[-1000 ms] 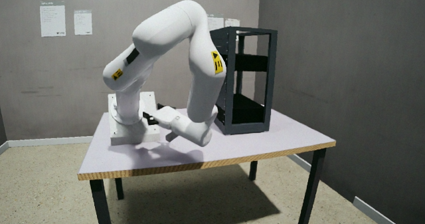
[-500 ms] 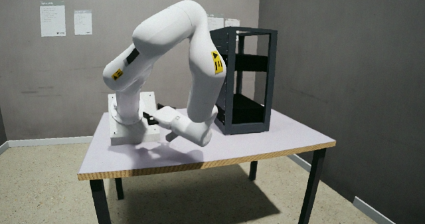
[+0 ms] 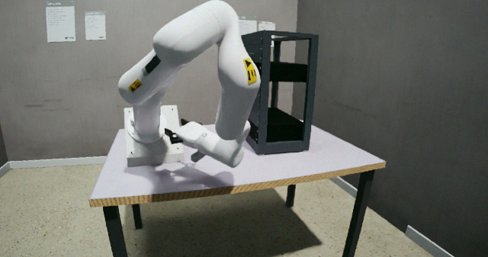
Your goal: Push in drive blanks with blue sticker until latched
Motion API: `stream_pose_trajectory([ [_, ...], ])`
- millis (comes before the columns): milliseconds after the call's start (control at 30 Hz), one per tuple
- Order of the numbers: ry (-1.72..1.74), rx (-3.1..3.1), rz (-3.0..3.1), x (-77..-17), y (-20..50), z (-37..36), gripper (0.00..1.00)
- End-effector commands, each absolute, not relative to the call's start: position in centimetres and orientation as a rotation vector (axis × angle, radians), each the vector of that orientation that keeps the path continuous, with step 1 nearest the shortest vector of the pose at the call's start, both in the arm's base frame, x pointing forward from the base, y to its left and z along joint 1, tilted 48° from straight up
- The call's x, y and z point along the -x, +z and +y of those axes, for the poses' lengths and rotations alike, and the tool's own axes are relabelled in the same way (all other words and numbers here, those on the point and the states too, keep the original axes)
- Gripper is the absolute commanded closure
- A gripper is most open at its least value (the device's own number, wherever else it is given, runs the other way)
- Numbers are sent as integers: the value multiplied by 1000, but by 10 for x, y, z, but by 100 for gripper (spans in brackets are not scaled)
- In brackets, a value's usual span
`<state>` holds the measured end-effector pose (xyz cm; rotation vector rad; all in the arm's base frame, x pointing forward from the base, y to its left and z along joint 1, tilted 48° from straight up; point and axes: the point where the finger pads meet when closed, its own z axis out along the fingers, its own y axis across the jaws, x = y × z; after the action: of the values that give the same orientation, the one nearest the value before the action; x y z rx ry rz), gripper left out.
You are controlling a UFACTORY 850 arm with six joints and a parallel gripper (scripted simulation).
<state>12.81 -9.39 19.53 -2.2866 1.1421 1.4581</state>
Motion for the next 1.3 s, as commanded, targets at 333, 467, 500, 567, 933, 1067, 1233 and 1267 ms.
stream_pose_trajectory([
  [333,1395,2342,1085,-139,181,-85,0],
  [467,1380,2355,1072,-142,178,-83,0],
  [500,1371,2362,1064,-143,176,-82,0],
  [567,1354,2377,1048,-146,173,-79,0],
  [933,1243,2469,943,-165,149,-63,0],
  [1067,1202,2502,903,-172,140,-57,0],
  [1233,1126,2563,826,-184,125,-45,0],
  [1267,1110,2575,809,-186,121,-42,0],
])
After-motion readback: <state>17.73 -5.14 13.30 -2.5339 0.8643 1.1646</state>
